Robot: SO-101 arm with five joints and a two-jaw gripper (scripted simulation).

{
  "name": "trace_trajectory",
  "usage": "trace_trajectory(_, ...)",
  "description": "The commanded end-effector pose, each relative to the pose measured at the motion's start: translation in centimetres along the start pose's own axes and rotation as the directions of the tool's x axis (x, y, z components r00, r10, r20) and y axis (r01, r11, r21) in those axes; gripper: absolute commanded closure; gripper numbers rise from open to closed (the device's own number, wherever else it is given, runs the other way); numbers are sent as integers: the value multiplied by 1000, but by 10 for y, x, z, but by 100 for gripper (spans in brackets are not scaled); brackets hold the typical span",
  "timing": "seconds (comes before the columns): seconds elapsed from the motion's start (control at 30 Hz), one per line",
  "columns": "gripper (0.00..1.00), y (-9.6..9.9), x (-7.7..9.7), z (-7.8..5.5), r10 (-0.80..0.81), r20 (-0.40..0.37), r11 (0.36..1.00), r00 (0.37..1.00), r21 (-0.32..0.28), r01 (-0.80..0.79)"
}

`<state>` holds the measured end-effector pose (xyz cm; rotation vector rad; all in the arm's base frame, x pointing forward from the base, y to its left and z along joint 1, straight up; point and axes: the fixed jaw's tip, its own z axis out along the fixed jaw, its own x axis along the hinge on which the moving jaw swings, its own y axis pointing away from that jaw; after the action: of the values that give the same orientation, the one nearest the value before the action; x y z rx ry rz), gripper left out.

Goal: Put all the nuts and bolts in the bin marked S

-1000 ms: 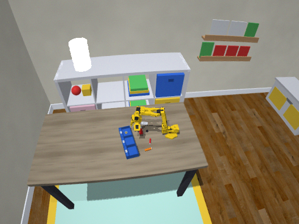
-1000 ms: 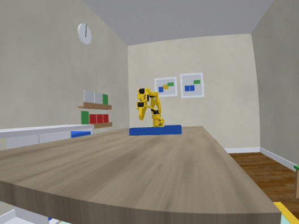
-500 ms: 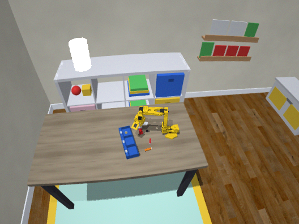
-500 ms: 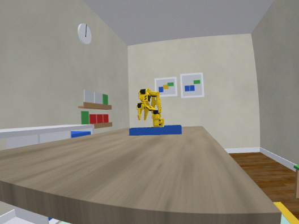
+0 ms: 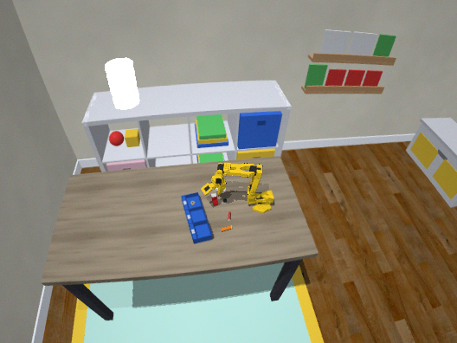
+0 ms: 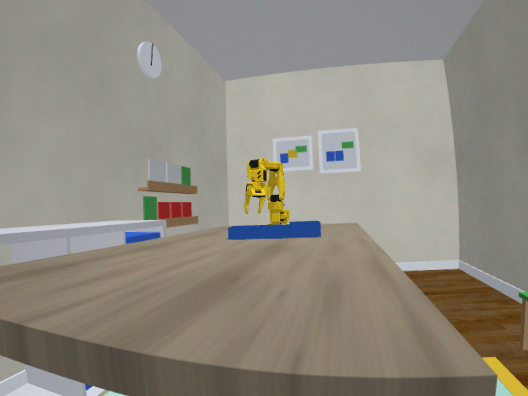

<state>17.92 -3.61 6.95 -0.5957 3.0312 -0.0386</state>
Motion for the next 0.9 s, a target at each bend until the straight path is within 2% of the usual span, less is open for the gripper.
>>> trace_trajectory(0.0, 78, -2, -1, -6, 132, 56, 991, 990, 29, -134)
trace_trajectory(0.4, 78, 5, 11, -2, 457, 36, 889, 889, 6, -457)
trace_trajectory(0.47, 78, 5, 11, -2, 457, 36, 889, 889, 6, -457)
trace_trajectory(0.87, 77, 9, 18, 1, 618, 21, 786, 786, 0, -618)
